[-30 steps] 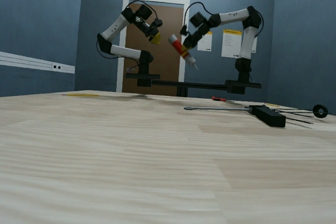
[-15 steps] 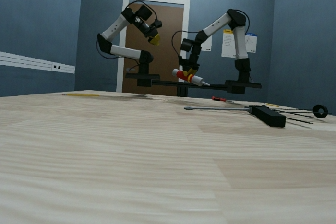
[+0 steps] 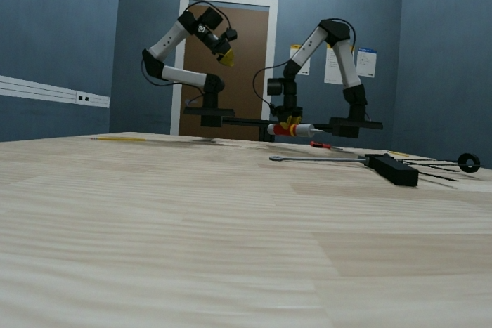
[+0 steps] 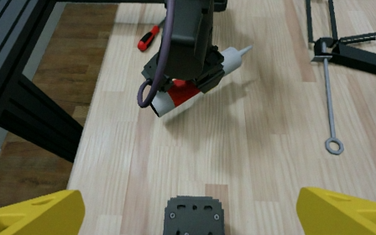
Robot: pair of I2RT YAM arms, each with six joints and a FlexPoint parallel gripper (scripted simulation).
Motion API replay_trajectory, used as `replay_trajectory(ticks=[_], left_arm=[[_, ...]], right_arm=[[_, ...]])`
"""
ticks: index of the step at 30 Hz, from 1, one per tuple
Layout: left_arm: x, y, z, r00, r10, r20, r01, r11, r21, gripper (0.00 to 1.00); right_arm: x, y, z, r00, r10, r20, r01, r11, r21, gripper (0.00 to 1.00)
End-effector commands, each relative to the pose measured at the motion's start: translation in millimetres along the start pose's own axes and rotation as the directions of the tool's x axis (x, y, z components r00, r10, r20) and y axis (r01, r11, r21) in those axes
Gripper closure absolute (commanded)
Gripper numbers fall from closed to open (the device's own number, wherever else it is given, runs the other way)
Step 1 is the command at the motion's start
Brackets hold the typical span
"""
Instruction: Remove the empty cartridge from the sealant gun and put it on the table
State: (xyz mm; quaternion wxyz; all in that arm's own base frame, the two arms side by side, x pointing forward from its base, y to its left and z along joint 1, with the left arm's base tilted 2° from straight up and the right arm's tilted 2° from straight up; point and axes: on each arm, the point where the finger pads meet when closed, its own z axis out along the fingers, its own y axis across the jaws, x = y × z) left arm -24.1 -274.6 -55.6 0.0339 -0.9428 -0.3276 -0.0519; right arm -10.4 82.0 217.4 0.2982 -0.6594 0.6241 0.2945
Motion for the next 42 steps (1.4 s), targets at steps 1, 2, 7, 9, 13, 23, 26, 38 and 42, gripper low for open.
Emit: replay_trajectory(ticks=[1,2,7,9,13,23,26,38,42], left_arm=[[-2,5,-2,1.0,0.019,-0.004,-0.019,1.0,-0.022,0.63],[-4,7,-5,1.0,0.014,0.008,-0.014,0.999,-0.035,0.63],[-13,12,-2,0.999,0.022,0.027,-0.021,0.999,-0.039,0.63],[-15,13,3,0.999,0.022,0.042,-0.02,0.999,-0.039,0.63],[-17,14,19,0.997,0.022,0.069,-0.019,0.999,-0.047,0.63],[-12,8,53,0.998,0.021,0.064,-0.019,0.999,-0.026,0.63],[-7,5,57,0.999,0.02,0.041,-0.019,1.0,-0.01,0.63],[-10,9,51,0.998,0.017,0.056,-0.016,1.0,-0.026,0.63],[-8,2,52,0.999,0.018,0.045,-0.017,1.0,-0.008,0.63]], right_arm=[[-16,-4,-9,0.998,0.005,0.063,-0.007,1.0,0.025,0.0],[-16,-4,-9,0.998,0.005,0.063,-0.007,1.0,0.025,0.0],[-17,-4,-9,0.998,0.003,0.063,-0.005,1.0,0.024,0.0],[-17,-3,-9,0.998,0.003,0.063,-0.005,1.0,0.024,0.0],[-17,-3,-9,0.998,0.003,0.063,-0.004,1.0,0.024,0.0],[-17,-3,-9,0.998,0.002,0.064,-0.004,1.0,0.023,0.0],[-17,-3,-9,0.998,0.002,0.064,-0.004,1.0,0.023,0.0],[-17,-3,-9,0.998,0.002,0.065,-0.004,1.0,0.023,0.0],[-17,-3,-9,0.998,0.002,0.065,-0.004,1.0,0.023,0.0]])
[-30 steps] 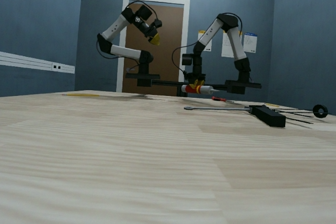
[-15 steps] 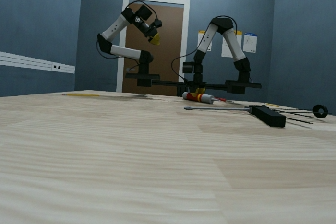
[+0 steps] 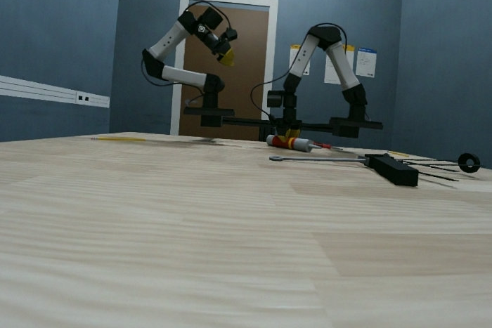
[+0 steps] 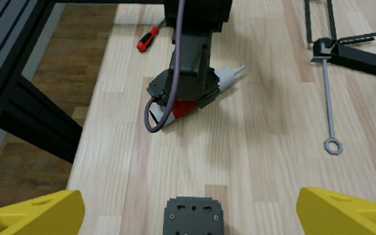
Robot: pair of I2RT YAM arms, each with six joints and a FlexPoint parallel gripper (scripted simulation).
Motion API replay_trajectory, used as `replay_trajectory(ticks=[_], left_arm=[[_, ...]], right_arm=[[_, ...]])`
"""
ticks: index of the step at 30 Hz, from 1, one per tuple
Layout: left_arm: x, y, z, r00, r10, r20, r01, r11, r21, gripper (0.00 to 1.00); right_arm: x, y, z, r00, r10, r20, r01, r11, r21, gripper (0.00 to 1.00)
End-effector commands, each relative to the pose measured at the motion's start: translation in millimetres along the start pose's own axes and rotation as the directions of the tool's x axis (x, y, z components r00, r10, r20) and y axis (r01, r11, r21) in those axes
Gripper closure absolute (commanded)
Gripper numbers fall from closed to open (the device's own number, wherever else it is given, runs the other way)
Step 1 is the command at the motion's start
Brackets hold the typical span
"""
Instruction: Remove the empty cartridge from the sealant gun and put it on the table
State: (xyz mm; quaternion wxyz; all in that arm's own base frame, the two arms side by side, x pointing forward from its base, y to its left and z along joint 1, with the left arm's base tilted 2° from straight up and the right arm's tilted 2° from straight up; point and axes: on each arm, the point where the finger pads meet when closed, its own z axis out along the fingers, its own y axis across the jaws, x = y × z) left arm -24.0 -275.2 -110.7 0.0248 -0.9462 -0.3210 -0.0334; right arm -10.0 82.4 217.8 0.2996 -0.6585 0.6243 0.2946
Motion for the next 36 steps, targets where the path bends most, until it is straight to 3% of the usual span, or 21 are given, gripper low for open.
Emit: replay_trajectory(ticks=[1,2,3,24,29,36], left_arm=[[-2,0,-3,1.0,0.003,0.004,-0.003,1.0,-0.002,0.63],[-1,0,-3,1.0,0.003,0.002,-0.003,1.0,-0.005,0.63],[-4,3,-3,1.0,0.004,0.01,-0.004,1.0,-0.012,0.55],[-4,3,-3,1.0,0.004,0.01,-0.004,1.0,-0.012,0.15],[-4,3,-3,1.0,0.004,0.01,-0.004,1.0,-0.012,0.14],[-17,12,-43,0.999,0.005,0.053,-0.002,0.999,-0.053,0.14]], right_arm=[[-16,-3,-9,0.998,0.002,0.062,-0.003,1.0,0.02,0.0],[-16,-3,-9,0.998,0.002,0.062,-0.003,1.0,0.02,0.0],[-16,-3,-9,0.998,0.002,0.062,-0.003,1.0,0.02,0.0],[-16,-3,-9,0.998,0.002,0.063,-0.003,1.0,0.02,0.0],[-16,-3,-9,0.998,0.002,0.063,-0.003,1.0,0.02,0.0],[-16,-3,-9,0.998,0.002,0.063,-0.003,1.0,0.02,0.0]])
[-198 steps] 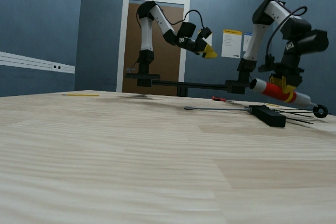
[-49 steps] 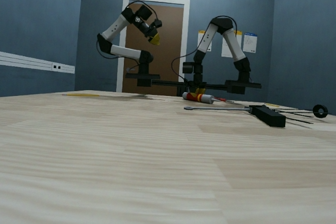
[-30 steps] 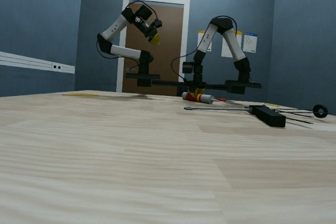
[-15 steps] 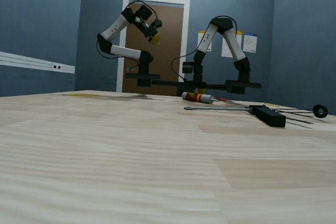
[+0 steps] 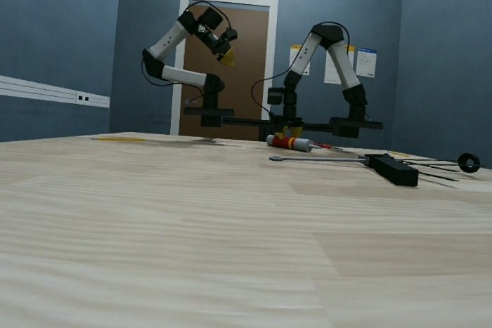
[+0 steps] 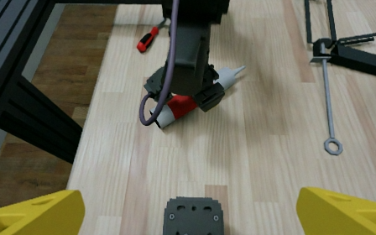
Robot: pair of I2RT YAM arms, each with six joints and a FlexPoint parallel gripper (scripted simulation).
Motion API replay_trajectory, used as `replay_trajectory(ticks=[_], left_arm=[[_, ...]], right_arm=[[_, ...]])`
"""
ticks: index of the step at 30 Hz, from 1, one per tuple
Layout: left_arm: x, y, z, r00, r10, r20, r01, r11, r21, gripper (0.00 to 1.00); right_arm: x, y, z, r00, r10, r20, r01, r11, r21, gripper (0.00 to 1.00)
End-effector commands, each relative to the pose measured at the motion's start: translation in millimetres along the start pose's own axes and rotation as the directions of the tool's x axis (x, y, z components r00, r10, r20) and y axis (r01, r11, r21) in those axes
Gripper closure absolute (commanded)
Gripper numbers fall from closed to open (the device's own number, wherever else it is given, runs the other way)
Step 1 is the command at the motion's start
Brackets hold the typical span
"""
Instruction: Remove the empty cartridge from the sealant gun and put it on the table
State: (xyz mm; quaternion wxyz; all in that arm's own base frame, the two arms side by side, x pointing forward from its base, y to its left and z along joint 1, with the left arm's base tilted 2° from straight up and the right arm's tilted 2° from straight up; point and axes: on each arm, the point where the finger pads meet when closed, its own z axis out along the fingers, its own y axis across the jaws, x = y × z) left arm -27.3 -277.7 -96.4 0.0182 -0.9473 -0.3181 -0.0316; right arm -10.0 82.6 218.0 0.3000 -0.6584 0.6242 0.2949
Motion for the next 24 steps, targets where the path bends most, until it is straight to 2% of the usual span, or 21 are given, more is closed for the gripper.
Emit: replay_trajectory(ticks=[1,5,7,10,17,22,24], left_arm=[[-14,14,-34,0.999,-0.001,0.046,0.003,0.999,-0.044,0.14],[-14,12,-63,0.999,-0.004,0.043,0.006,0.999,-0.042,0.14],[-14,12,-63,0.999,-0.004,0.043,0.006,0.999,-0.042,0.14],[-12,8,-79,0.998,-0.031,0.051,0.032,0.999,-0.028,0.14],[6,-4,-102,0.97,-0.222,0.097,0.224,0.974,-0.013,0.14],[26,-18,-138,0.883,-0.439,0.166,0.446,0.895,-0.004,0.14],[26,-18,-138,0.883,-0.439,0.166,0.446,0.895,-0.004,0.14]], right_arm=[[-16,-3,-9,0.998,0.002,0.062,-0.003,1.0,0.02,0.0],[-16,-3,-9,0.998,0.002,0.062,-0.003,1.0,0.02,0.0],[-16,-3,-9,0.998,0.002,0.062,-0.003,1.0,0.02,0.0],[-16,-3,-9,0.998,0.002,0.062,-0.003,1.0,0.02,0.0],[-16,-3,-9,0.998,0.002,0.062,-0.003,1.0,0.02,0.0],[-28,-5,-10,0.994,0.015,0.109,-0.018,0.999,0.03,0.0],[-28,-5,-10,0.994,0.015,0.109,-0.018,0.999,0.03,0.0]])
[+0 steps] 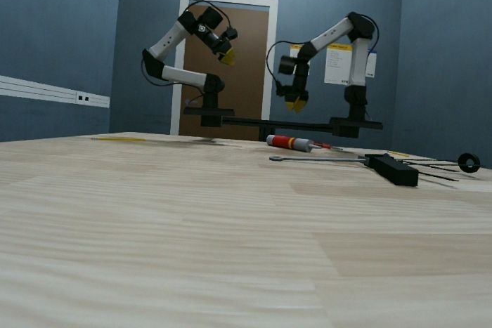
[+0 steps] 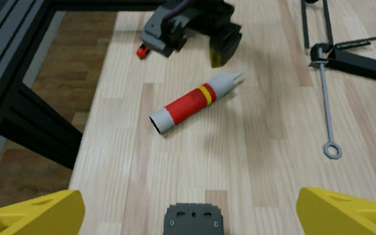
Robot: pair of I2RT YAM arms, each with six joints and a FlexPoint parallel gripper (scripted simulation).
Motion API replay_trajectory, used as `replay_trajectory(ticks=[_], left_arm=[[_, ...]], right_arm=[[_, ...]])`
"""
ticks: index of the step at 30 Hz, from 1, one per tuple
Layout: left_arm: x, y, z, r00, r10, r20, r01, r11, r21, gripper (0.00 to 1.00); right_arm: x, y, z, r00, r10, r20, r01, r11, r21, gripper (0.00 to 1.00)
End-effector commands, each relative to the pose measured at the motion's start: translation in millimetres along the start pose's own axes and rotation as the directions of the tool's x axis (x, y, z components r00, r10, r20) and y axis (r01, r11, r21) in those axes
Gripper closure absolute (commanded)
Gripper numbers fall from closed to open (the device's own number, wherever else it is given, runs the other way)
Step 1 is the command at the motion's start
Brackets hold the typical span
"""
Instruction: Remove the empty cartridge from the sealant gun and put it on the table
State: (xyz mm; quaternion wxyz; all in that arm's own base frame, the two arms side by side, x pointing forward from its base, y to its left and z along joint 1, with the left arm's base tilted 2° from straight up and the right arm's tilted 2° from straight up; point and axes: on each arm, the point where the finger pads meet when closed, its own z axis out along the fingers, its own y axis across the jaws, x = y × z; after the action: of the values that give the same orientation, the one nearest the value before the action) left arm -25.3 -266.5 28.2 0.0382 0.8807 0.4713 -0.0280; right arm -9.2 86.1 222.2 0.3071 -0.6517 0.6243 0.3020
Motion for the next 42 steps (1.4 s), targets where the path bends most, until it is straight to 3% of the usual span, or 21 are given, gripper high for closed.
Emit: replay_trajectory(ticks=[1,8,15,23,42], left_arm=[[12,-3,-25,0.985,-0.171,0.024,0.171,0.985,-0.007,0.14],[22,1,-85,0.902,-0.392,0.181,0.407,0.912,-0.049,0.14],[28,-1,-121,0.823,-0.49,0.287,0.522,0.852,-0.044,0.14],[24,0,-133,0.806,-0.486,0.338,0.527,0.849,-0.038,0.14],[23,0,-131,0.81,-0.488,0.326,0.526,0.85,-0.035,0.14]], right_arm=[[-27,-5,-10,0.994,0.008,0.106,-0.011,1.0,0.029,0.0],[-57,-9,-15,0.973,0.016,0.232,-0.027,0.999,0.045,0.0],[-76,-12,-21,0.95,0.018,0.31,-0.036,0.998,0.055,0.0],[-83,-13,-23,0.941,0.017,0.337,-0.038,0.998,0.056,0.0],[-83,-12,-23,0.941,0.014,0.338,-0.035,0.998,0.054,0.0]])
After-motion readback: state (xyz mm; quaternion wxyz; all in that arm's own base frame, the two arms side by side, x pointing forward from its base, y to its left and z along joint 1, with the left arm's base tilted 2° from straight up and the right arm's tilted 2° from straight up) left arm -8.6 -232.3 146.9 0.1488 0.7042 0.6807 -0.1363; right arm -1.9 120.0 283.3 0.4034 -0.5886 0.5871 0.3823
